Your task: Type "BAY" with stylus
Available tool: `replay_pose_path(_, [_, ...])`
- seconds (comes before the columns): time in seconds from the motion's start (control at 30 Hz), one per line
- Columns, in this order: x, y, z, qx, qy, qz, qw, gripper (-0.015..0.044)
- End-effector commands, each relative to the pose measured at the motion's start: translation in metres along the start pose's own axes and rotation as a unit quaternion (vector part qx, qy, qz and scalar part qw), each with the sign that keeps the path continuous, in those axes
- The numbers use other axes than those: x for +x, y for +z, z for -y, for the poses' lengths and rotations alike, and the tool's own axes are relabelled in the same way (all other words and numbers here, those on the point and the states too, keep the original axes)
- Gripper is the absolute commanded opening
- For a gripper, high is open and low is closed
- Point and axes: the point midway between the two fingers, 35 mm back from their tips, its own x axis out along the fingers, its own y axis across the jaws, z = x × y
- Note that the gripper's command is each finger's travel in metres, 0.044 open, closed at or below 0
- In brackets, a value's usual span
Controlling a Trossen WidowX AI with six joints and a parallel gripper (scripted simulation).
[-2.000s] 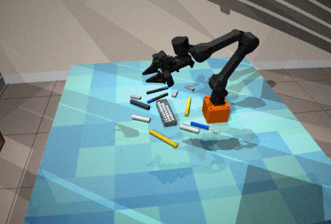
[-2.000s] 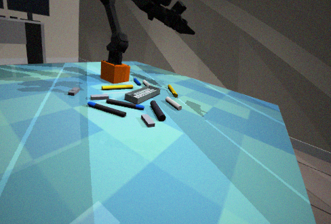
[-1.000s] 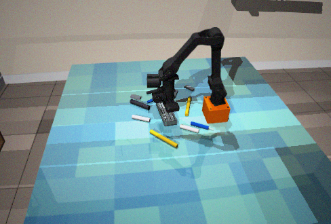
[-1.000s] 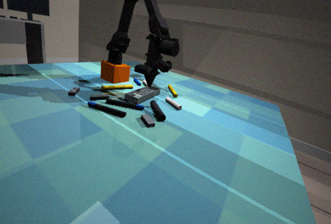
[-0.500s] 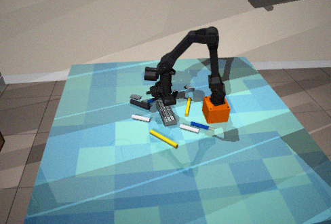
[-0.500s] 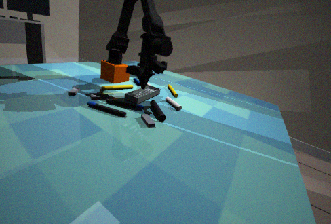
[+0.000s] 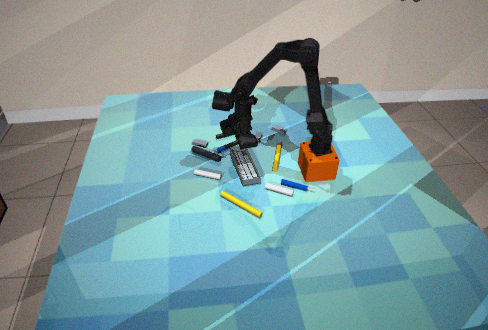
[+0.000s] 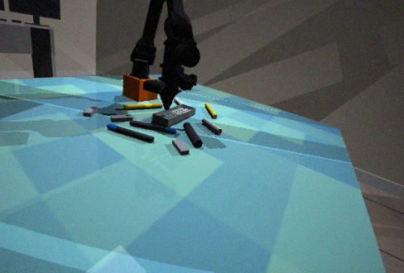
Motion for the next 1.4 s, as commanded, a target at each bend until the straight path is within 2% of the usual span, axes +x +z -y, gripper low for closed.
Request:
replay_pose_path(0.0, [0.000, -0.019, -0.017, 0.000, 0.002, -0.003, 1.000, 0.0000])
replay_pose_path(0.37, [0.000, -0.024, -0.023, 0.000, 0.002, -0.003, 1.000, 0.0000])
replay_pose_path(0.6, [0.000, -0.024, -0.092, 0.000, 0.005, -0.003, 1.000, 0.0000])
replay_pose_path(0.9, [0.000, -0.024, -0.094, 0.000, 0.005, -0.003, 1.000, 0.0000])
replay_pose_path(0.97, [-0.009, -0.023, -0.094, 0.000, 0.005, -0.003, 1.000, 0.0000])
replay_pose_path(1.1, [-0.058, -0.023, -0.093, 0.000, 0.005, -0.003, 1.000, 0.0000])
replay_pose_path(1.37, [-0.054, -0.020, -0.093, 0.002, 0.004, 0.004, 1.000, 0.0000])
